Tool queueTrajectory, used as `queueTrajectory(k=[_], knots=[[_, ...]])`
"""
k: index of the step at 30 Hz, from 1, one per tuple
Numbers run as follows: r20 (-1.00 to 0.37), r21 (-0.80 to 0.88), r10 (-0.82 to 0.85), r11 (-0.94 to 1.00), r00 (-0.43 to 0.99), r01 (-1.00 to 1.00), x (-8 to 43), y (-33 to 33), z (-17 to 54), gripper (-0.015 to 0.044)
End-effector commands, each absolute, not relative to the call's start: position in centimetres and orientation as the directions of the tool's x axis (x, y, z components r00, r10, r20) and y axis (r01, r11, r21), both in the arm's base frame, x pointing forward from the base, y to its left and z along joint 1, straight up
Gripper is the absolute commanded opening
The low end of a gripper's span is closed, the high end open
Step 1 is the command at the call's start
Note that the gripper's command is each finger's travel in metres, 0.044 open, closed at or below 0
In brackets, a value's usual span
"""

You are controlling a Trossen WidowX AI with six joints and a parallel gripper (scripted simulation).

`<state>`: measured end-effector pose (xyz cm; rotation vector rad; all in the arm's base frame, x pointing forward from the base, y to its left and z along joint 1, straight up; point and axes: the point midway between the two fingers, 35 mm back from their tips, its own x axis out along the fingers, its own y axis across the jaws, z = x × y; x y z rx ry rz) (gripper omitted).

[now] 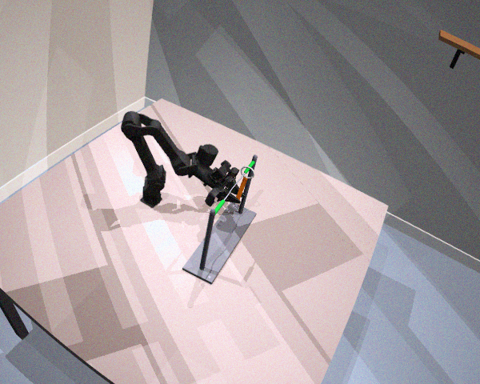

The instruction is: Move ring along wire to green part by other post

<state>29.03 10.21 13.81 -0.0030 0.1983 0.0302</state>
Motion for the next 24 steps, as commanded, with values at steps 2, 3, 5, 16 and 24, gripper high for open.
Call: queueTrajectory(k=[2, 3, 5, 16, 24], knots=[[-0.203, 0.0, 0.026, 1.0, 0.979, -0.027, 28.0, 10.1, 13.8, 0.016], [-0.204, 0.0, 0.026, 1.0, 0.979, -0.026, 27.8, 10.1, 13.8, 0.016], [-0.204, 0.0, 0.026, 1.0, 0.979, -0.026, 27.4, 10.1, 13.9, 0.016], [-0.204, 0.001, 0.024, 1.0, 0.979, -0.024, 25.4, 9.8, 14.1, 0.016], [-0.204, 0.001, 0.024, 1.0, 0.979, -0.024, 25.4, 9.8, 14.1, 0.016]])
